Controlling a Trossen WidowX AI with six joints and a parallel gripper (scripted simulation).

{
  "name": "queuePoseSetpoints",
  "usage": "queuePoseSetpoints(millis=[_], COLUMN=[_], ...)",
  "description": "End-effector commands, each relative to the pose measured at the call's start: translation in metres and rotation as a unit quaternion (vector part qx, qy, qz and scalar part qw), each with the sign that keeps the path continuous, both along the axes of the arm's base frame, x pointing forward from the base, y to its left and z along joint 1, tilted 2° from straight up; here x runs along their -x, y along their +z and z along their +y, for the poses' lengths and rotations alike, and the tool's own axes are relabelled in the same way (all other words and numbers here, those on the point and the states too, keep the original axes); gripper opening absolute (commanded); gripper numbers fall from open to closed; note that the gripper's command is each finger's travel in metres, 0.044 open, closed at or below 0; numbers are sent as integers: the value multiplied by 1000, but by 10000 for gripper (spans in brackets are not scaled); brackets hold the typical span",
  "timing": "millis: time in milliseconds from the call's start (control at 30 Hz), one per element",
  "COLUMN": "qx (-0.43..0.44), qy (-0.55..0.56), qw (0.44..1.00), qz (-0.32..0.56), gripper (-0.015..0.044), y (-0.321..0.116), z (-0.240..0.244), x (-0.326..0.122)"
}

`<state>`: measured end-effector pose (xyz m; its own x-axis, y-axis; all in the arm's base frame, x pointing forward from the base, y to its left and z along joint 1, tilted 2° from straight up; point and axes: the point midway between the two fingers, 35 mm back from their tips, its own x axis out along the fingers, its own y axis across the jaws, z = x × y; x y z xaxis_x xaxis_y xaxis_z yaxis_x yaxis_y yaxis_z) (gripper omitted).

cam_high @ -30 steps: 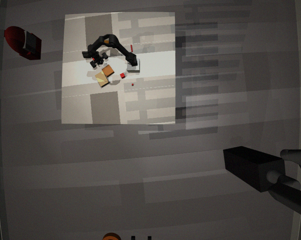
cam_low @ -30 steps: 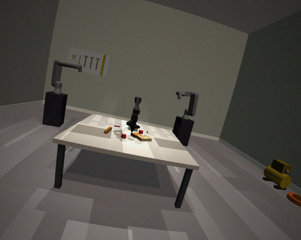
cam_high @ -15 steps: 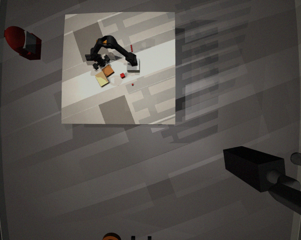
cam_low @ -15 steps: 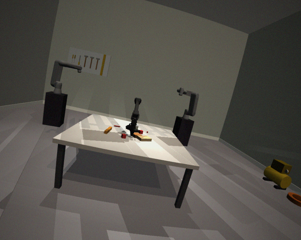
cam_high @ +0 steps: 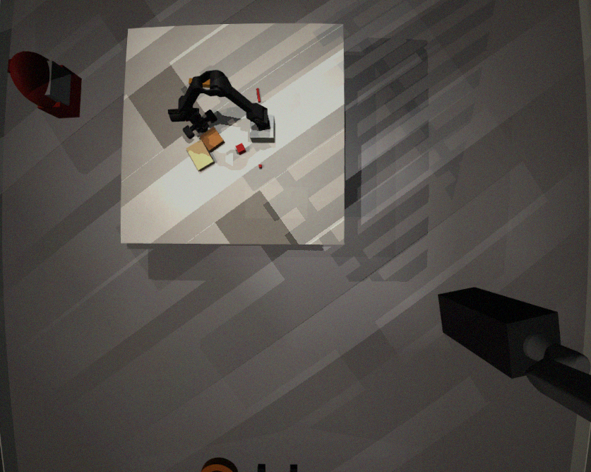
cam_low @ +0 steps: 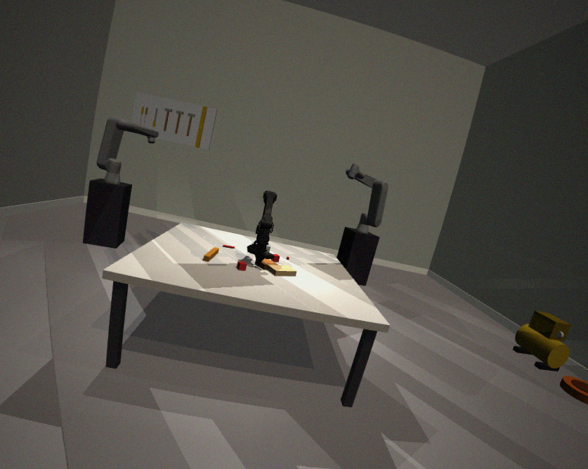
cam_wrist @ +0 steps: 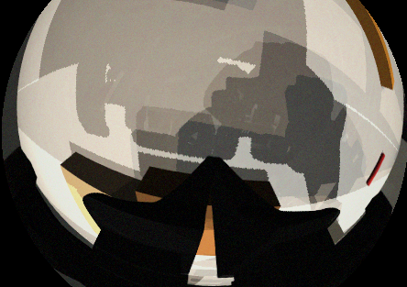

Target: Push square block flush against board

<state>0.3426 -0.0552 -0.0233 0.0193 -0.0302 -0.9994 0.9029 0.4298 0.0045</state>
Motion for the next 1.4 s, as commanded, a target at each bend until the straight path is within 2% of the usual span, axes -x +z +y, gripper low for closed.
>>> queuePoseSetpoints(millis=[0, 1367], qx=[-2, -3], qy=[-1, -1], qw=[1000, 1000], qz=[3, 3], gripper=[0, 0], y=[-2, -3], z=[4, 29], x=[4, 16])
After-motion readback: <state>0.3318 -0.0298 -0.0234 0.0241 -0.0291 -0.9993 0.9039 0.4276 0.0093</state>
